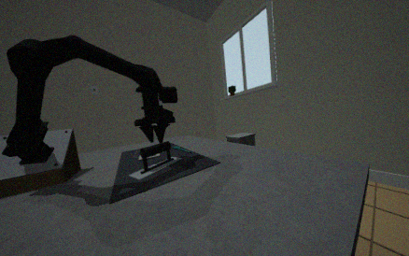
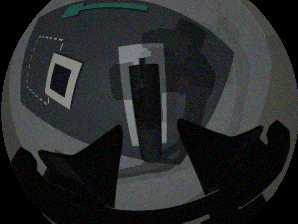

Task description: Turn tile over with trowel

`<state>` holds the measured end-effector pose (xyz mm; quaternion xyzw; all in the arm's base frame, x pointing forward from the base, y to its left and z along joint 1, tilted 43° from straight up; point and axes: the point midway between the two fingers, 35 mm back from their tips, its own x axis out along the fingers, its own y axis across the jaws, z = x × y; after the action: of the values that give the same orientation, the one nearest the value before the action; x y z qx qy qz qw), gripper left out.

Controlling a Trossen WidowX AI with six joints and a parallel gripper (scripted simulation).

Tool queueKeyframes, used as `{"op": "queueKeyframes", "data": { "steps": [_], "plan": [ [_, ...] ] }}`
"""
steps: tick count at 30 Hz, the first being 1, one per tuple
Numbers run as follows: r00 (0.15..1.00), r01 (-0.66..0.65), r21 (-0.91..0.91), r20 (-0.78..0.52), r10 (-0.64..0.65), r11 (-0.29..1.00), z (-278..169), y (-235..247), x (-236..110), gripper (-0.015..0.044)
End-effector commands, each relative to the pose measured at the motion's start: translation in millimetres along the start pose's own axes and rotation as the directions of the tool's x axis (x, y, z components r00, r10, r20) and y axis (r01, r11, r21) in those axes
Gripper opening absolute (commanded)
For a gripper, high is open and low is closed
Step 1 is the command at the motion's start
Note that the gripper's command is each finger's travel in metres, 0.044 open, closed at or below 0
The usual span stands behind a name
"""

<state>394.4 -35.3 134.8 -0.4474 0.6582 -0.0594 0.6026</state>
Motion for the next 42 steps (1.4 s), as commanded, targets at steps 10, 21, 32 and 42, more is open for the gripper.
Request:
{"op": "queueKeyframes", "data": {
  "steps": [10,21,32,42],
  "plan": [
    [1.000,0.005,-0.006,-0.004,-0.005,1.000,-0.6,-0.4,22.3,0.0270],
    [1.000,0.006,-0.006,-0.005,-0.006,1.000,-1.2,-0.4,32.5,0.0191],
    [1.000,0.006,-0.006,-0.005,-0.006,1.000,-1.2,-0.4,32.5,0.0130],
    [1.000,0.006,-0.006,-0.005,-0.006,1.000,-1.2,-0.4,32.5,0.0130]
  ]
}}
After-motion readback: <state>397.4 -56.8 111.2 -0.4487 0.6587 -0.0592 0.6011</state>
